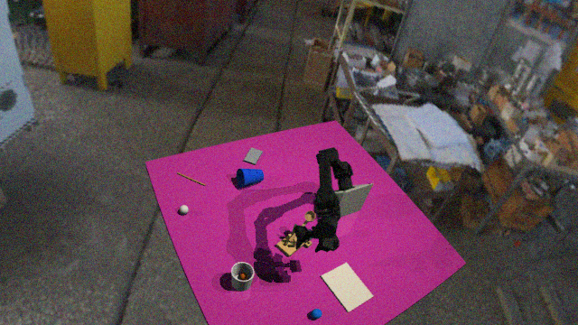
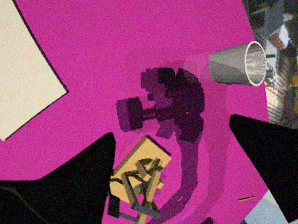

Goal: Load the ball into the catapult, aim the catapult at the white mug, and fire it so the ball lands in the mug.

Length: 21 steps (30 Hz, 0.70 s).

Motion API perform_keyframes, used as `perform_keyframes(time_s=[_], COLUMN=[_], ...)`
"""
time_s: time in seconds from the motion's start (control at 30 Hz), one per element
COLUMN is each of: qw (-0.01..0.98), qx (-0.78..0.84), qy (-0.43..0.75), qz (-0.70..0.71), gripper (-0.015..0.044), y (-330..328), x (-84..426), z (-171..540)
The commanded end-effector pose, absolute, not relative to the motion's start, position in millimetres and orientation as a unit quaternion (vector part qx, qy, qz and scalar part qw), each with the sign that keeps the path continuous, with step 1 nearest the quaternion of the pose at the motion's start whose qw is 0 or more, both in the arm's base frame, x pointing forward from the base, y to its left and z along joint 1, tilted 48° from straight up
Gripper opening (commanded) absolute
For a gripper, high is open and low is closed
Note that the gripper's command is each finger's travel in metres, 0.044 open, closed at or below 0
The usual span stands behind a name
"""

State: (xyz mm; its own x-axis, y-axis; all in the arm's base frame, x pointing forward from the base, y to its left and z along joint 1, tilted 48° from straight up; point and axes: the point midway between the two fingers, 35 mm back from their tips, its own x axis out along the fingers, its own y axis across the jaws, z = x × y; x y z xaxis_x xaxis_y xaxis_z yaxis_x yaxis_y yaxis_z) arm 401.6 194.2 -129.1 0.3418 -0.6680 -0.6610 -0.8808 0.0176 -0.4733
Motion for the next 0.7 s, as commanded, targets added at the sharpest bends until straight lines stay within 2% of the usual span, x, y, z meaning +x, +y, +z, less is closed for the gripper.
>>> perform_keyframes(time_s=[0.0, 0.67], qw=[0.507, 0.737], qx=[-0.656, -0.491], qy=[0.55, 0.466], qz=[0.101, 0.003], gripper=[0.044, 0.044], y=[201, 197], x=[429, 547], z=[-112, -32])
